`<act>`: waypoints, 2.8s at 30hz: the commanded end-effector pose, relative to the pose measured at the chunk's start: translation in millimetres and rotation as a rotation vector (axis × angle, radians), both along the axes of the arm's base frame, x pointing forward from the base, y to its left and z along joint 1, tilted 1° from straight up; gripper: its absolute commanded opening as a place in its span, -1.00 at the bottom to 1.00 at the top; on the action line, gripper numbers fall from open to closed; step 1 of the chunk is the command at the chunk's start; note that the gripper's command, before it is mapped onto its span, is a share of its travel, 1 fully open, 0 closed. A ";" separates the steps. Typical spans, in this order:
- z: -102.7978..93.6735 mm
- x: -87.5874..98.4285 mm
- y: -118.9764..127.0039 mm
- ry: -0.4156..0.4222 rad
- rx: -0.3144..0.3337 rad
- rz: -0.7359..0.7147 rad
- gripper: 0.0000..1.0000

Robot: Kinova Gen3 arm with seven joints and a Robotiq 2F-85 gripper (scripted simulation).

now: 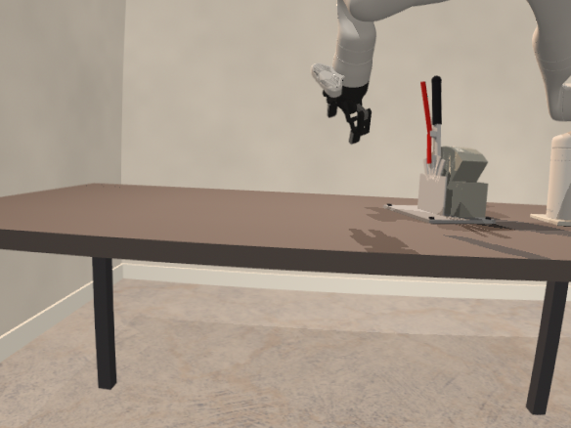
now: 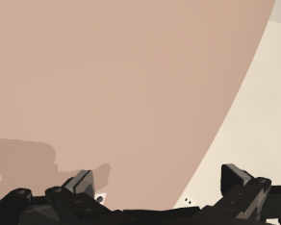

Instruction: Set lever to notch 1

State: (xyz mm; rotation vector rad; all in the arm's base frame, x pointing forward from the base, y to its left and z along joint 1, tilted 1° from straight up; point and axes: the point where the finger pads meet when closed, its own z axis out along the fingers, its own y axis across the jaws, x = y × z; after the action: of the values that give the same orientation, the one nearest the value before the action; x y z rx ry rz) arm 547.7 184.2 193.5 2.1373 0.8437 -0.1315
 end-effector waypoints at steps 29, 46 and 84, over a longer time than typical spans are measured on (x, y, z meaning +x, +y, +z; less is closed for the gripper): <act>28.9 -9.1 -9.0 -0.083 0.046 -0.092 1.00; 149.4 -83.4 -73.3 -0.476 0.352 -0.685 1.00; 204.5 -204.9 -155.1 -0.639 0.764 -1.734 -1.00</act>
State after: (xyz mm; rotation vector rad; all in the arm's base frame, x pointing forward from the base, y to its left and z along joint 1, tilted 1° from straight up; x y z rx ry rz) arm 342.8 29.1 397.7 2.6613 -1.6678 0.0302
